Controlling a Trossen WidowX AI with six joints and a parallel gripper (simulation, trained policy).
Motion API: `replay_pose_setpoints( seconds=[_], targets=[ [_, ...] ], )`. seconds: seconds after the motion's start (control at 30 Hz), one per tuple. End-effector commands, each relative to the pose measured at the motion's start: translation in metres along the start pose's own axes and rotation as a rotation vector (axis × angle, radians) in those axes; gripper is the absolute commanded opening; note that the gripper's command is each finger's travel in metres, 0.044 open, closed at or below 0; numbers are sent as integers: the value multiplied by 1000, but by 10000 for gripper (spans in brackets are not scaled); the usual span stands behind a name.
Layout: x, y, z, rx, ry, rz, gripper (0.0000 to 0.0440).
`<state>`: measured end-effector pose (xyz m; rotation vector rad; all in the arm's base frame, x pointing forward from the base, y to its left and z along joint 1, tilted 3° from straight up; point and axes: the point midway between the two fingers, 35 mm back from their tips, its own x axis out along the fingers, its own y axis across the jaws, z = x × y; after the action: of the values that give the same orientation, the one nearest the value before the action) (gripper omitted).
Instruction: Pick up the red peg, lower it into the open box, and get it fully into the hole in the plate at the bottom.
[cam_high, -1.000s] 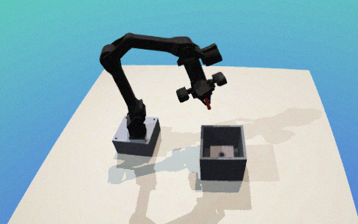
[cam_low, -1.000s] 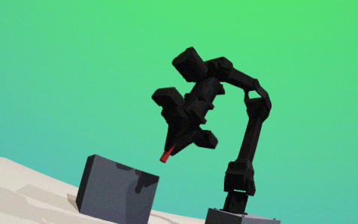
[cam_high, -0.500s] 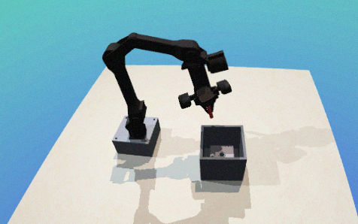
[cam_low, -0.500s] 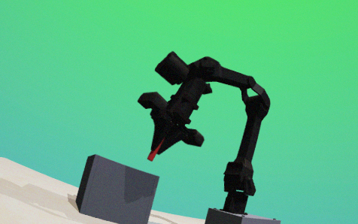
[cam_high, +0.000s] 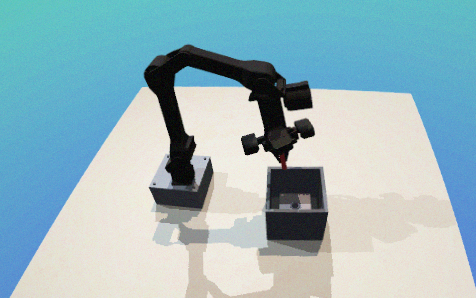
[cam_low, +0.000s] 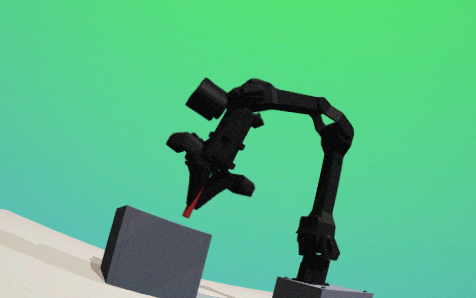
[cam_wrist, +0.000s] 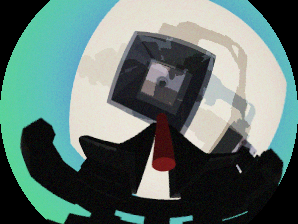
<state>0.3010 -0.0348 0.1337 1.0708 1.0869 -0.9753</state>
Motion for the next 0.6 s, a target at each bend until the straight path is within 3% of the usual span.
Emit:
replay_pose_setpoints(
  seconds=[0.0, 0.57],
  targets=[
    [5, 2, 9, -4, 5, -8, 0],
    [49, -1, 34, -14, 27, -55, 0]
  ],
)
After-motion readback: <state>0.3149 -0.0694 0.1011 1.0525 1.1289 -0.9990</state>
